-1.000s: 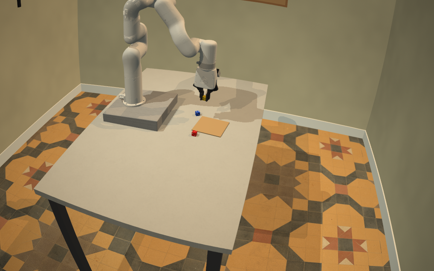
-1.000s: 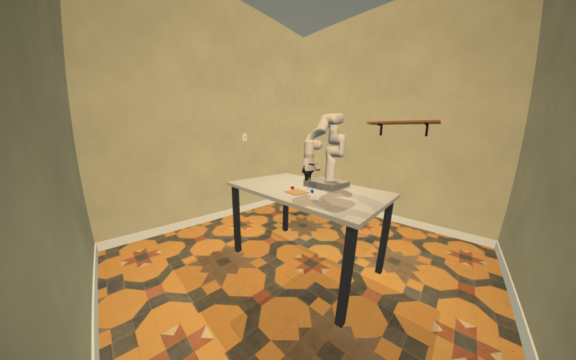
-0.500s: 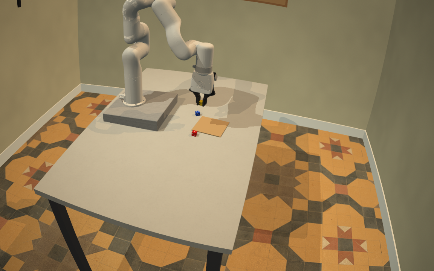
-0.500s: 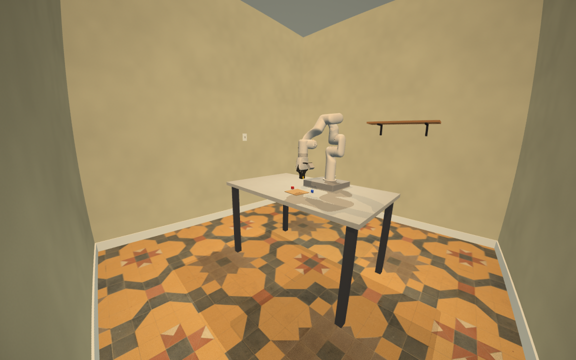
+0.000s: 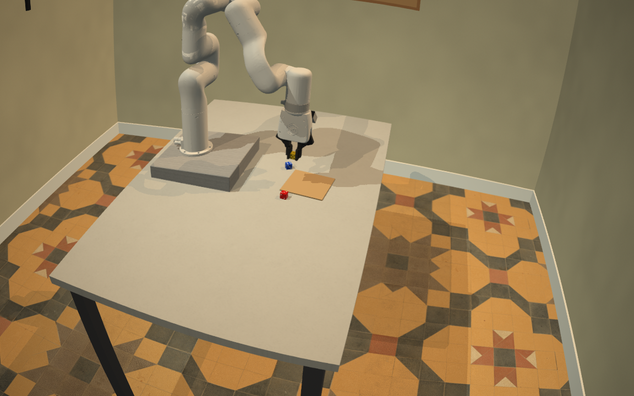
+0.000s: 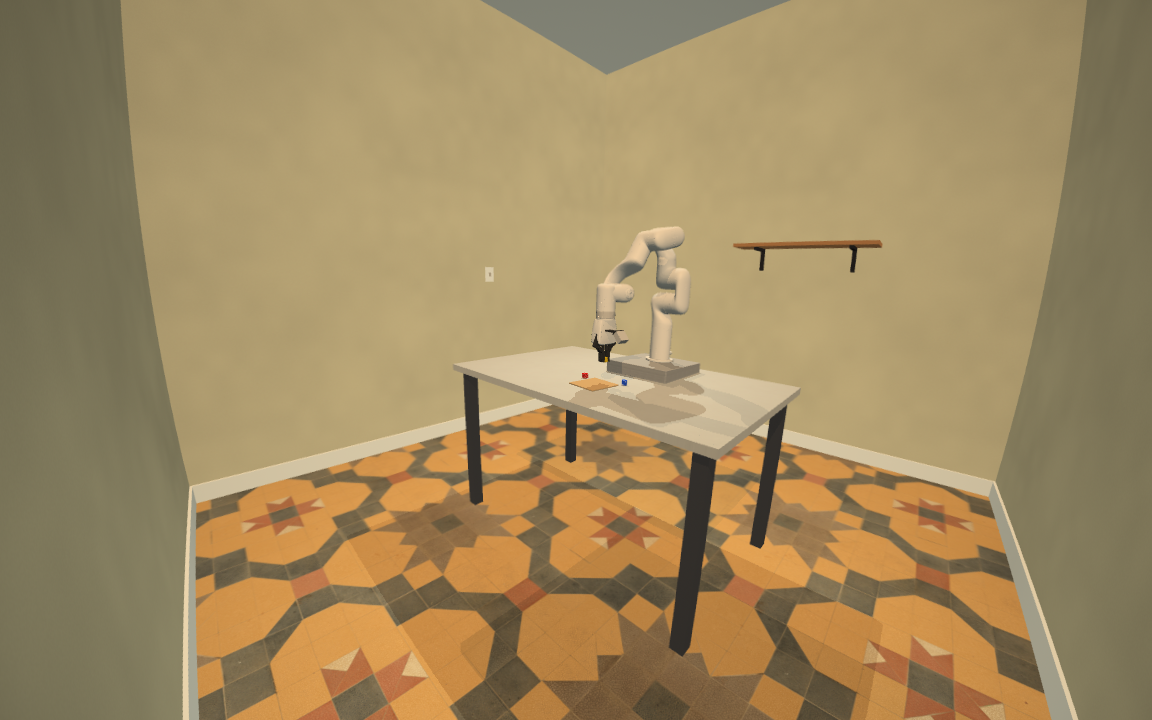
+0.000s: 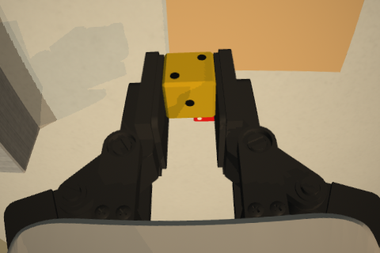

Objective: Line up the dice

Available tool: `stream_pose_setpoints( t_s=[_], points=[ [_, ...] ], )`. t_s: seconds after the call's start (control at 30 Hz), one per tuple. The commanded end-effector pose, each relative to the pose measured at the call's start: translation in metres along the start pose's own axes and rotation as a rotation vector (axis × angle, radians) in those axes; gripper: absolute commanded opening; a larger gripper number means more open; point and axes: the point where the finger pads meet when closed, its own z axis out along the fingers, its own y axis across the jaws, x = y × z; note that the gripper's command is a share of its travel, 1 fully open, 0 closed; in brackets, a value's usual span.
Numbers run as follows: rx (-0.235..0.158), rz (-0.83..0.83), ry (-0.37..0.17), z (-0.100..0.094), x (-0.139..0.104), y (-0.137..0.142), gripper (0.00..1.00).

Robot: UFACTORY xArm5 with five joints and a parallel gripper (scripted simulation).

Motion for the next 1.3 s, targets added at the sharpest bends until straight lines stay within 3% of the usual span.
stream_pose_setpoints(
  t_s=[0.0, 0.33, 0.53, 1.27],
  points=[
    [-0.003, 0.0, 0.0, 0.014, 0.0, 0.002, 0.15],
    [-0.003, 0.0, 0.0, 0.057, 0.0, 0.002, 0.15],
    [-0.003, 0.0, 0.0, 0.073, 0.0, 0.003, 0.15],
    [-0.003, 0.0, 0.0, 0.076, 0.0, 0.003, 0.15]
  ],
)
